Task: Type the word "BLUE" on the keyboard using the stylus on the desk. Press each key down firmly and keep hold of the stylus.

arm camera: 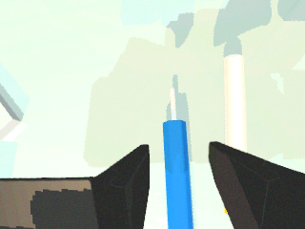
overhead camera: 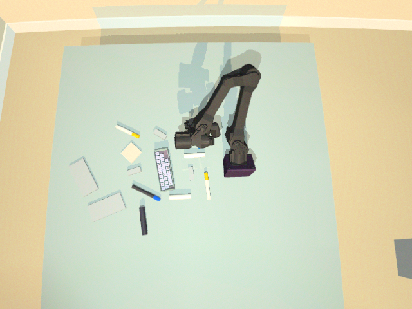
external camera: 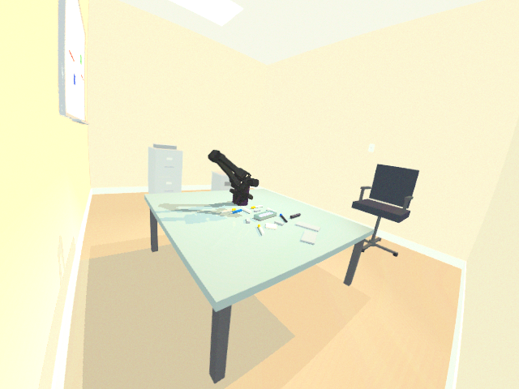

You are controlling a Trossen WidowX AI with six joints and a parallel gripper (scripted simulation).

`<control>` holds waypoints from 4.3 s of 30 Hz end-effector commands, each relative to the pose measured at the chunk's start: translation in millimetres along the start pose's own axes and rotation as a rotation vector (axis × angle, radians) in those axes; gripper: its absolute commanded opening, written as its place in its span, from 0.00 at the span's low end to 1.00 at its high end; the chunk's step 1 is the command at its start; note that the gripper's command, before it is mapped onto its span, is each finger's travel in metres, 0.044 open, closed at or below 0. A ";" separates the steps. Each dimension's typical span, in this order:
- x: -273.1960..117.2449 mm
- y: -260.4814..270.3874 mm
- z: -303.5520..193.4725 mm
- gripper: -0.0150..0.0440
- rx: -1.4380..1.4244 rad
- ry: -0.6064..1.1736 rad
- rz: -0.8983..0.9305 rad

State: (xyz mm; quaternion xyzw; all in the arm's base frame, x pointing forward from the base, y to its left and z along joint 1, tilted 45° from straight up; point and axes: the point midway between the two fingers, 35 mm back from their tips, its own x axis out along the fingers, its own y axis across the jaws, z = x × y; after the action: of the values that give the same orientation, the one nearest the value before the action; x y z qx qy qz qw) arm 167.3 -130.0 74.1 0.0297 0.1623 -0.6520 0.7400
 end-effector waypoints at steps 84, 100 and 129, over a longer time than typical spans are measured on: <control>47.4 -2.6 -27.4 0.27 0.001 -0.009 -0.006; 41.9 1.2 -28.4 0.25 0.003 0.005 -0.006; 3.8 -1.6 -2.5 0.25 0.002 -0.007 -0.006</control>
State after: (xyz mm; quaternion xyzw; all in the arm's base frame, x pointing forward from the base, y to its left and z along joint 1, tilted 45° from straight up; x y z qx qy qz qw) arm 164.1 -134.7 66.4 0.0255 0.1655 -0.6547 0.7371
